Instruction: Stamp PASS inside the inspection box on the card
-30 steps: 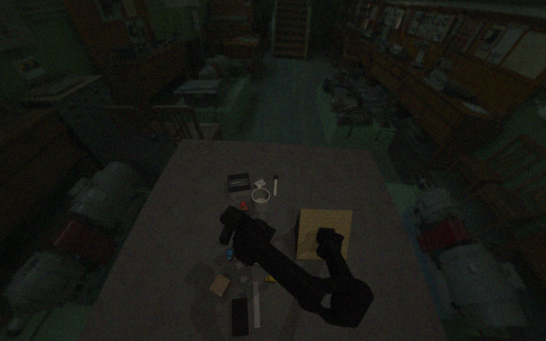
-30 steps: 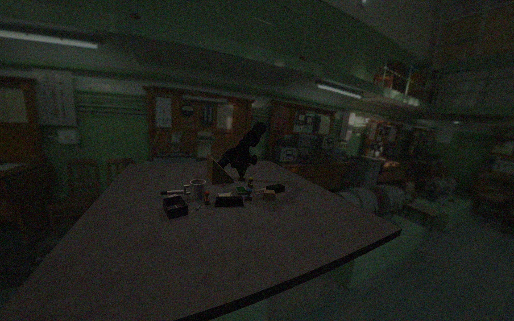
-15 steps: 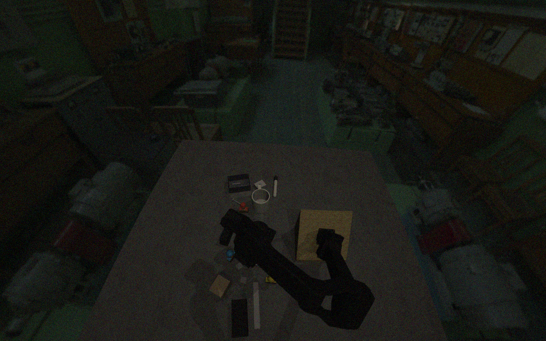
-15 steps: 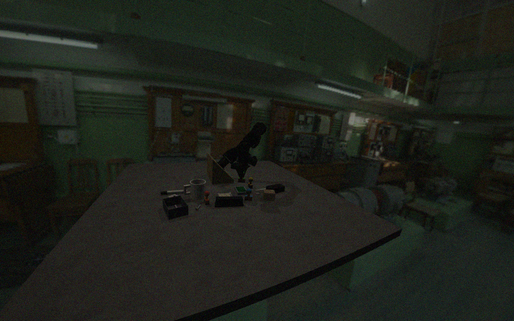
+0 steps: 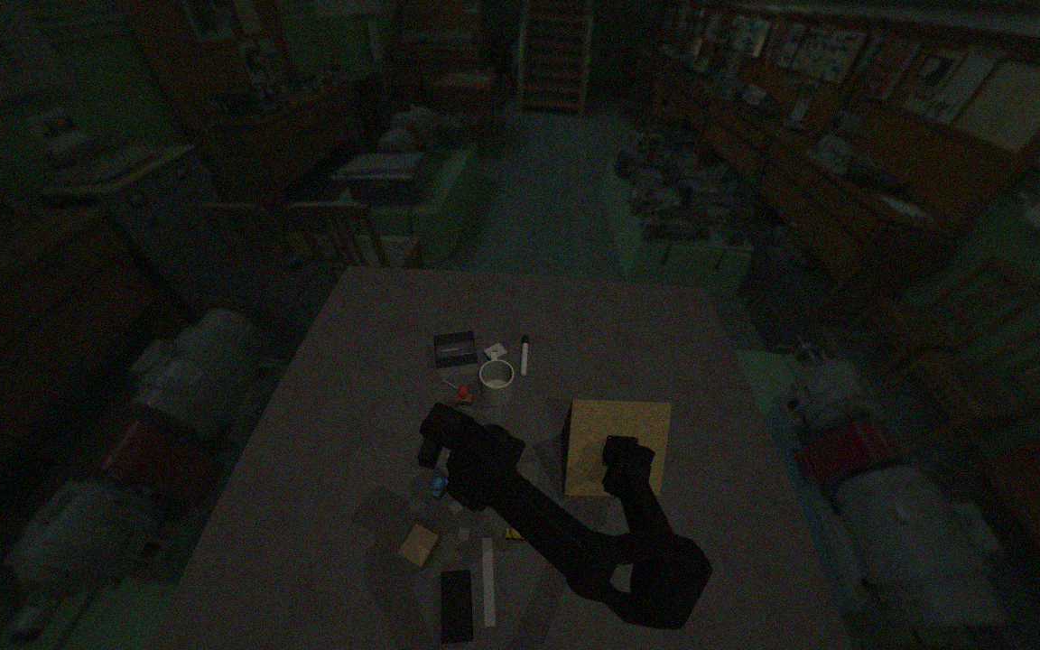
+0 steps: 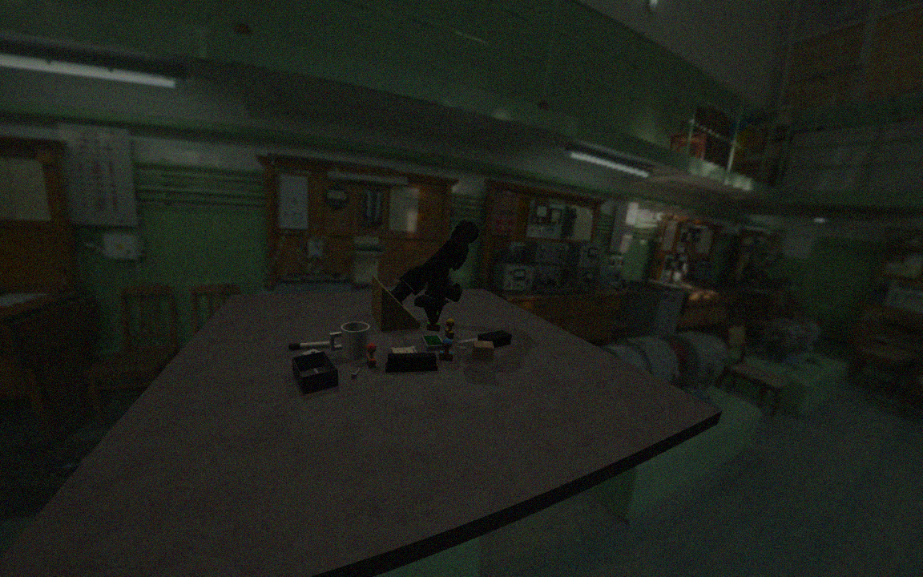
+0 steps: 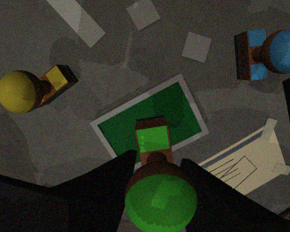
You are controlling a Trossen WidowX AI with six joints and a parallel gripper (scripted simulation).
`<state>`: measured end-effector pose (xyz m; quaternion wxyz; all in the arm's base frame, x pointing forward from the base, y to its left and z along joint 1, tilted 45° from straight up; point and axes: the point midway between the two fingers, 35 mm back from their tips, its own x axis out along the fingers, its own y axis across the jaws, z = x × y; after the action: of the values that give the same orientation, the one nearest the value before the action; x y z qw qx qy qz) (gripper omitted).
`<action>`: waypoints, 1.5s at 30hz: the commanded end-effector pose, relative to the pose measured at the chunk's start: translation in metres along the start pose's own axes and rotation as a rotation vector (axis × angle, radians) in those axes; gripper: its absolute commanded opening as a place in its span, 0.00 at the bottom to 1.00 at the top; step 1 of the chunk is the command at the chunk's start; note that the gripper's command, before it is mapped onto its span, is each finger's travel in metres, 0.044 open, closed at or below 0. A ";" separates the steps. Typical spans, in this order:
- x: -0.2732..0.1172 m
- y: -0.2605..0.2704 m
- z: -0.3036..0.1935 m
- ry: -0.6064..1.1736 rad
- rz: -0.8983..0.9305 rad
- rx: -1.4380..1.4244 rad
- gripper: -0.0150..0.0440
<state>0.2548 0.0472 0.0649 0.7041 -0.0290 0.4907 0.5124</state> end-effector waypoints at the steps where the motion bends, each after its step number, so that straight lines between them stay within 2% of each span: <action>1: 0.004 0.001 0.000 -0.001 0.005 0.007 0.25; 45: 0.033 0.003 -0.001 -0.003 0.007 0.005 0.25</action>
<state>0.2532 0.0687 0.0443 0.7043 -0.0289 0.4893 0.5135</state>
